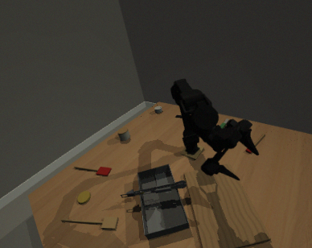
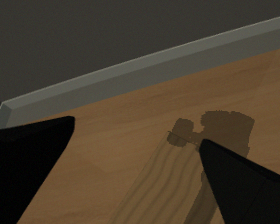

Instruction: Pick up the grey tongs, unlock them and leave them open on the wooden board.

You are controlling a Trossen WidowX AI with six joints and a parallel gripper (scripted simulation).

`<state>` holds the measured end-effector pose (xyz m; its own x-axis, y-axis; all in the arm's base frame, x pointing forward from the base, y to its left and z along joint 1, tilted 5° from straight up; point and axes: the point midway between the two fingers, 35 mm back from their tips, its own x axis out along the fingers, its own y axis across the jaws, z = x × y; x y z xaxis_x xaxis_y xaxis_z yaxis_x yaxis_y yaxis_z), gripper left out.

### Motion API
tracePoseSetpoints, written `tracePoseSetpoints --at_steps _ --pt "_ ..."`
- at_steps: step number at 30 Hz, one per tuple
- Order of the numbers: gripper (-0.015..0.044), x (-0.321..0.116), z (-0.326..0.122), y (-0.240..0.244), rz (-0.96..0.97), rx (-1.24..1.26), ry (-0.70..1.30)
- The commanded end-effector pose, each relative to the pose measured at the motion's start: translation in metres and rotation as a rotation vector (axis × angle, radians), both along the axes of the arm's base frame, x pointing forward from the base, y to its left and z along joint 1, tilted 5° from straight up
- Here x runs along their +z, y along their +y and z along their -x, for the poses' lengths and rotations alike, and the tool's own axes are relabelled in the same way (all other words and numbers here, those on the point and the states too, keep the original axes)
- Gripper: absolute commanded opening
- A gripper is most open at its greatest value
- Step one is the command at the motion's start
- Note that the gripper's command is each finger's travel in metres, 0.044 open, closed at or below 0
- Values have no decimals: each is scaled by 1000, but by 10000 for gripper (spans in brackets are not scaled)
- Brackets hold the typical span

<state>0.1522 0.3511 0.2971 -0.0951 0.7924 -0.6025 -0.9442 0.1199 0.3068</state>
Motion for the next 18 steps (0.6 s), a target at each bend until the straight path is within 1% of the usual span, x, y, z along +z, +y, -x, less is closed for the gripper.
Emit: tracePoseSetpoints --at_steps 1,6,10,16,18 --pt "440 -38 -54 -32 168 -336 161" --pt "440 -82 -105 -88 350 -779 366" --pt "440 -113 -134 -141 472 -1142 511" --pt "440 -148 -153 -231 624 -1695 682" --pt "440 -154 -154 -250 652 -1811 709"
